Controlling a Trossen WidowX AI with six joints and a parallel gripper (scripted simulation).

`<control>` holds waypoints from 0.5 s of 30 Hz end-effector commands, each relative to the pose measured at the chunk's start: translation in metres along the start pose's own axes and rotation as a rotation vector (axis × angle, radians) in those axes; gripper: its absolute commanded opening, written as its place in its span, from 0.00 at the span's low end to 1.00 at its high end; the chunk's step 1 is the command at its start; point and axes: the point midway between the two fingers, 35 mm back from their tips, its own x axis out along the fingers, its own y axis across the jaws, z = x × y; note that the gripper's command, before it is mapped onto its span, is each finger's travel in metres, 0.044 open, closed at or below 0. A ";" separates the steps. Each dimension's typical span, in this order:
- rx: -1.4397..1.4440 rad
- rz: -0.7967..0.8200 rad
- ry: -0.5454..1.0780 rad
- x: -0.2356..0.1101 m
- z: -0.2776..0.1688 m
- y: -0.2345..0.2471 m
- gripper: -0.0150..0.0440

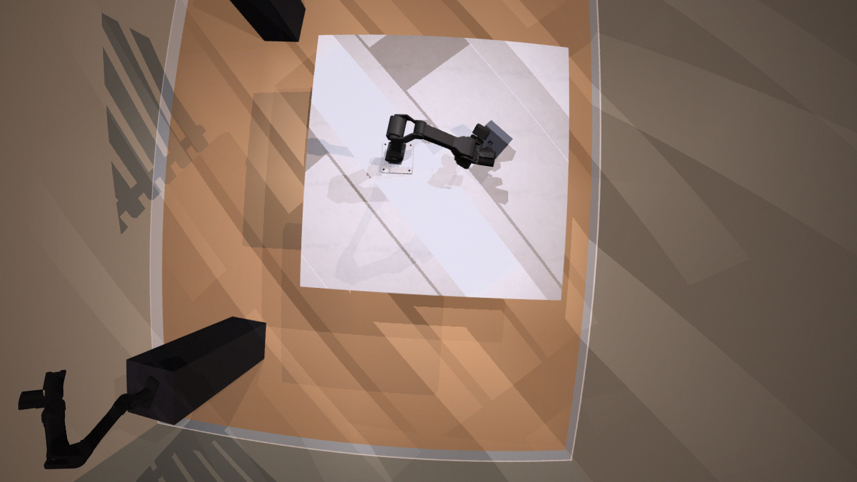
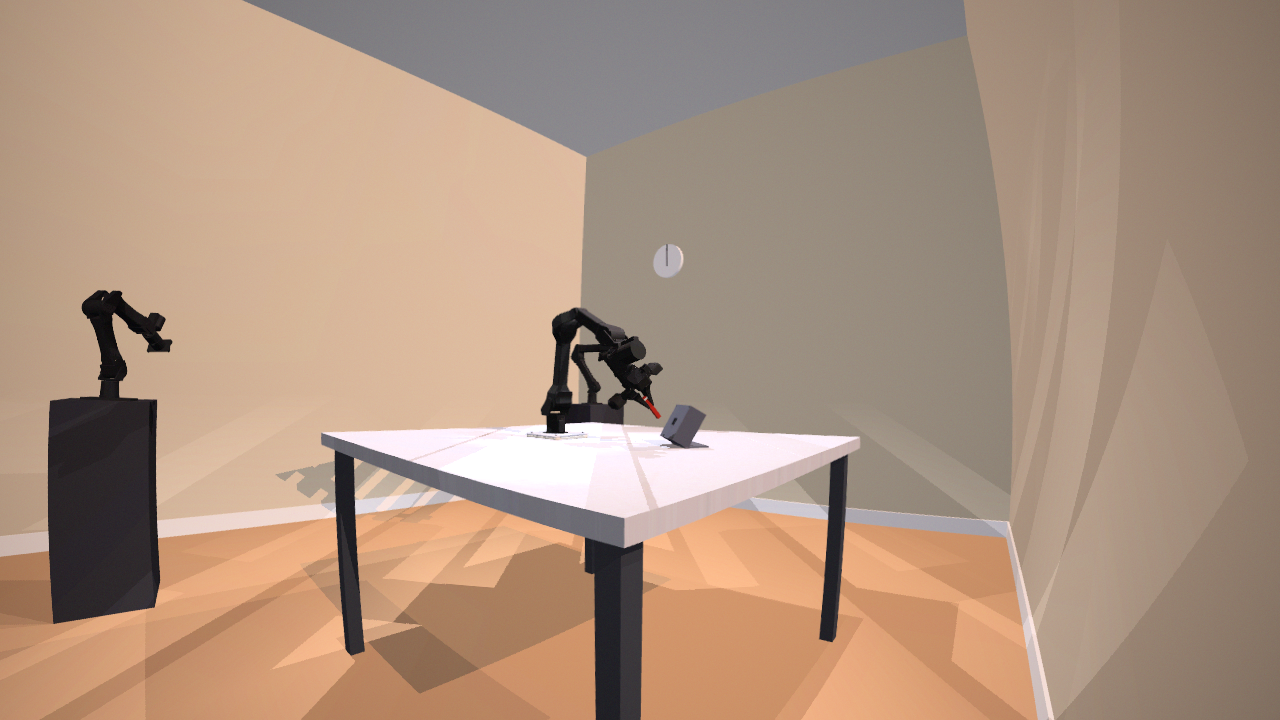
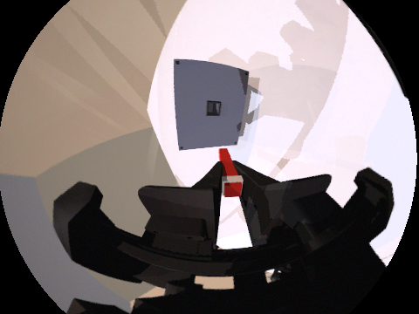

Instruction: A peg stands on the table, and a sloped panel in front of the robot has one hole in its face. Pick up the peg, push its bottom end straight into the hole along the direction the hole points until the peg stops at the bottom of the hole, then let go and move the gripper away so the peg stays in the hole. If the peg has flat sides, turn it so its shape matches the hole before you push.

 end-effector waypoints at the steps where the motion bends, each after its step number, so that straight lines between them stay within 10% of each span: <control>1: 0.005 0.022 -0.007 -0.002 0.002 -0.002 0.25; 15: 0.035 0.096 -0.044 -0.013 0.010 -0.011 0.25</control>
